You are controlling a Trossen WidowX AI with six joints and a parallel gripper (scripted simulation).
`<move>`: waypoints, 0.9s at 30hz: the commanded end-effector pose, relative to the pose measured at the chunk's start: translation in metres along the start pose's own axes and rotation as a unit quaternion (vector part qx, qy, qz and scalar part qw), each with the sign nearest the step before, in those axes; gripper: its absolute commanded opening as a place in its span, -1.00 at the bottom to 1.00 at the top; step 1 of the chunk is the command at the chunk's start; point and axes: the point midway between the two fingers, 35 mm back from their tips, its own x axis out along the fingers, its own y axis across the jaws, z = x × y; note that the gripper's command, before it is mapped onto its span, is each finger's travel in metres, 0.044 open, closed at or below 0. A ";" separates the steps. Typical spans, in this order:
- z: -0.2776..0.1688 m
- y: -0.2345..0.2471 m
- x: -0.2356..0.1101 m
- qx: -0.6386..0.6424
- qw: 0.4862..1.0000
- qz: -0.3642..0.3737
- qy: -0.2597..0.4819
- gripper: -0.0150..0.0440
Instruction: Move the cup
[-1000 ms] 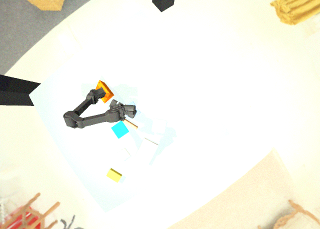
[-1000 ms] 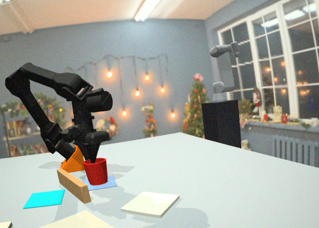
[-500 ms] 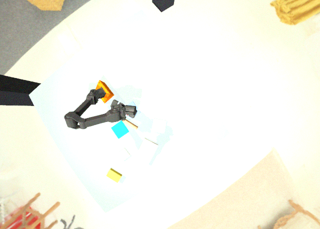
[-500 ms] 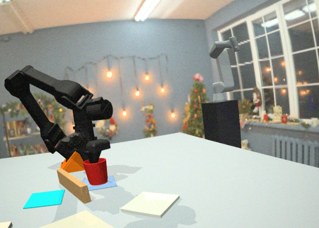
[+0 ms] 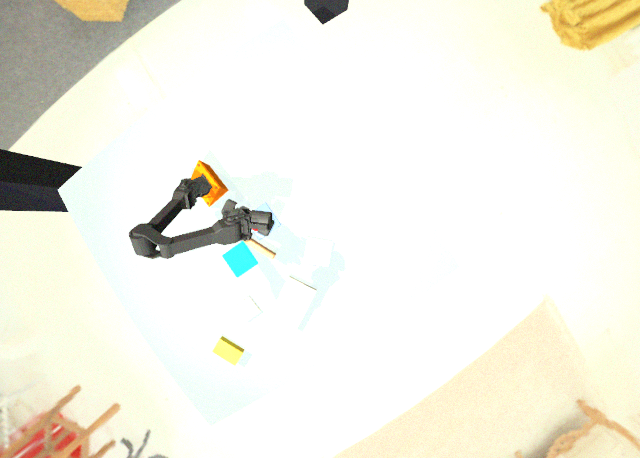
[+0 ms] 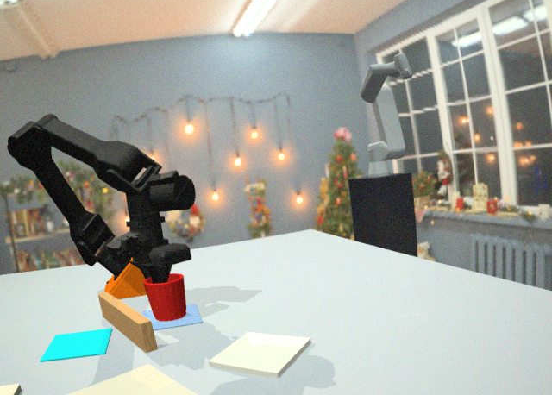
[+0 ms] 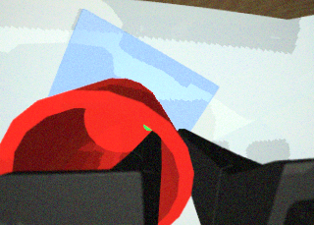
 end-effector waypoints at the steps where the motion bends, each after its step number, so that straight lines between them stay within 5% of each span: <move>1: 0.000 0.000 0.000 0.000 1.000 0.000 0.000 -0.39; 27: -0.001 0.005 -0.053 -0.002 1.000 0.000 0.000 -0.49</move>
